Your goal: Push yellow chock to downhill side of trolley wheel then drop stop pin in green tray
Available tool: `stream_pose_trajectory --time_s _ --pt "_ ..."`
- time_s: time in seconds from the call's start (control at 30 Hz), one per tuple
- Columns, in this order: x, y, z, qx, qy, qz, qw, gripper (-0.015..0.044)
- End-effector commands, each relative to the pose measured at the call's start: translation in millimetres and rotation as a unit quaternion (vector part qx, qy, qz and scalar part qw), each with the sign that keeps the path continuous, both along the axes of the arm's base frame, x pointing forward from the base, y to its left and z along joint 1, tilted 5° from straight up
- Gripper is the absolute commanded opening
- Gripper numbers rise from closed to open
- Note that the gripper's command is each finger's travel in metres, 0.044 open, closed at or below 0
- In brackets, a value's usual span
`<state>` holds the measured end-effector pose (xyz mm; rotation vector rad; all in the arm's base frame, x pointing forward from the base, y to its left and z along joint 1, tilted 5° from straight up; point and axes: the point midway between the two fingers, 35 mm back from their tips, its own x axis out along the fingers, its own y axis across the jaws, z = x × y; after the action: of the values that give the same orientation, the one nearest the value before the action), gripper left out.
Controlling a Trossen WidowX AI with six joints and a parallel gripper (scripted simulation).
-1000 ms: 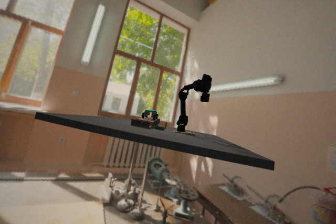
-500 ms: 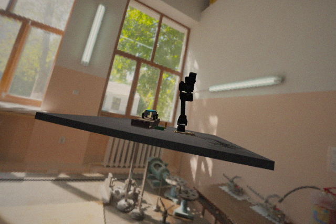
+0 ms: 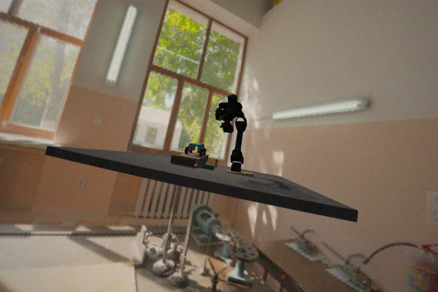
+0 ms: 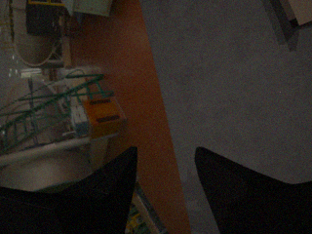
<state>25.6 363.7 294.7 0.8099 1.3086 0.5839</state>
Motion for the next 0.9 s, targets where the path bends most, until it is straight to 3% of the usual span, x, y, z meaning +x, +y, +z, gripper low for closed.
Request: stream_pose_trajectory --time_s 0.0,0.87 --pt "25.4 -10.3 -1.1 -0.009 -0.003 -0.025 1.000 0.0190" --pt "187.3 -129.0 -29.3 -0.100 0.024 -0.252 0.962 0.0190"
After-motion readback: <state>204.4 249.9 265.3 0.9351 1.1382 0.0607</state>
